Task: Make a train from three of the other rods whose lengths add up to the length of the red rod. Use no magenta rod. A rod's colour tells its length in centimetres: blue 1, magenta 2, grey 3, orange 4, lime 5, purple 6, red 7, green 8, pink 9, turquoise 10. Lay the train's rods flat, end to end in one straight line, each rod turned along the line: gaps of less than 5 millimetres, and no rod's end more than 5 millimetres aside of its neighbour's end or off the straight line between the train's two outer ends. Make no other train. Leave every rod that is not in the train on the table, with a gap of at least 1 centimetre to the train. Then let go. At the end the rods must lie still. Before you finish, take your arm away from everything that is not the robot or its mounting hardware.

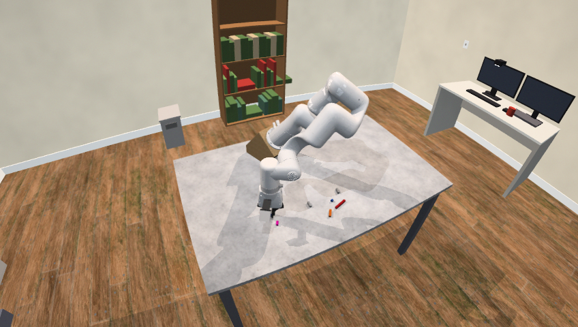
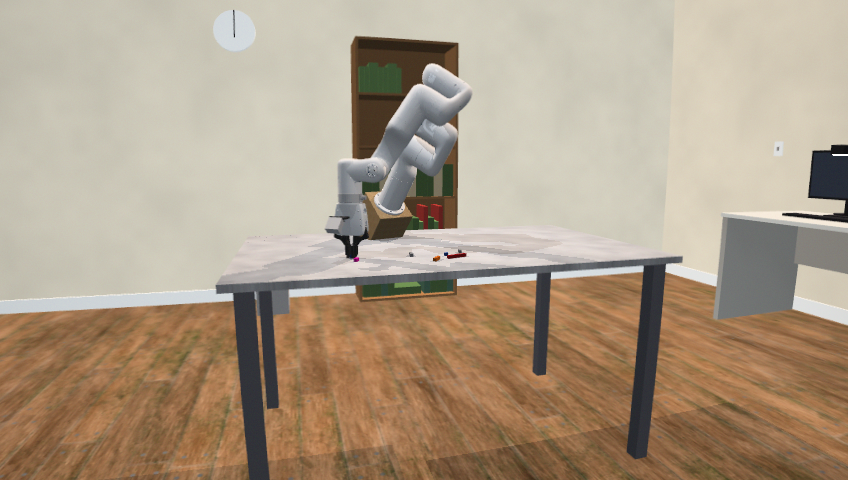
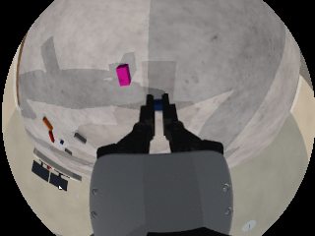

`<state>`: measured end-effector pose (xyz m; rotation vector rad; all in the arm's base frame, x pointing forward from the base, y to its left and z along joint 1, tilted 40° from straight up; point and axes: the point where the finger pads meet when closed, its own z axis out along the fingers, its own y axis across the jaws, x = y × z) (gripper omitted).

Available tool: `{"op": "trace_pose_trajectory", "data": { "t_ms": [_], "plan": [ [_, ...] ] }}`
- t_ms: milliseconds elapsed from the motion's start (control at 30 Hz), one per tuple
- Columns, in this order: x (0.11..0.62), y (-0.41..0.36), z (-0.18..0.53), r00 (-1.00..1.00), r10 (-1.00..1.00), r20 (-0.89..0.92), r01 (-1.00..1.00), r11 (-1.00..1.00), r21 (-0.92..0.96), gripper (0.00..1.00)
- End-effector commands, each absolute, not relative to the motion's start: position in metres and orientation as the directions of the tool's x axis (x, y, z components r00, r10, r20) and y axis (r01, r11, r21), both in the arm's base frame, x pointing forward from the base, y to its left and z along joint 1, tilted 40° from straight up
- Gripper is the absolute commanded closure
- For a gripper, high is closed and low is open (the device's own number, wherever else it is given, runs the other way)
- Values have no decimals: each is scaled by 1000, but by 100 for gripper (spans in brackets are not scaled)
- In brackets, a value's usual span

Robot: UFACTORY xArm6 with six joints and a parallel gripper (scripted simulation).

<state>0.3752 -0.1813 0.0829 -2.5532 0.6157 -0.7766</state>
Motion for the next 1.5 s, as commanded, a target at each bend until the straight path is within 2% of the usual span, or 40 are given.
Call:
{"op": "trace_pose_trajectory", "data": {
  "t_ms": [0, 33, 200, 233, 300, 333, 1000, 1467],
  "plan": [
    [376, -182, 84, 748, -514, 421, -291, -823, -487, 92],
    [376, -182, 84, 748, -514, 421, -291, -823, -487, 88],
    [376, -182, 84, 748, -514, 421, -291, -823, -487, 84],
    [376, -182, 84, 748, -514, 421, -291, -823, -487, 80],
    [376, -182, 84, 748, -514, 421, -291, -823, -487, 80],
    [376, -182, 84, 748, -514, 421, -291, -823, -487, 76],
    [370, -185, 91, 748, -514, 421, -291, -823, -487, 76],
    [330, -201, 143, 747, -514, 421, -291, -823, -487, 76]
  ]
}}
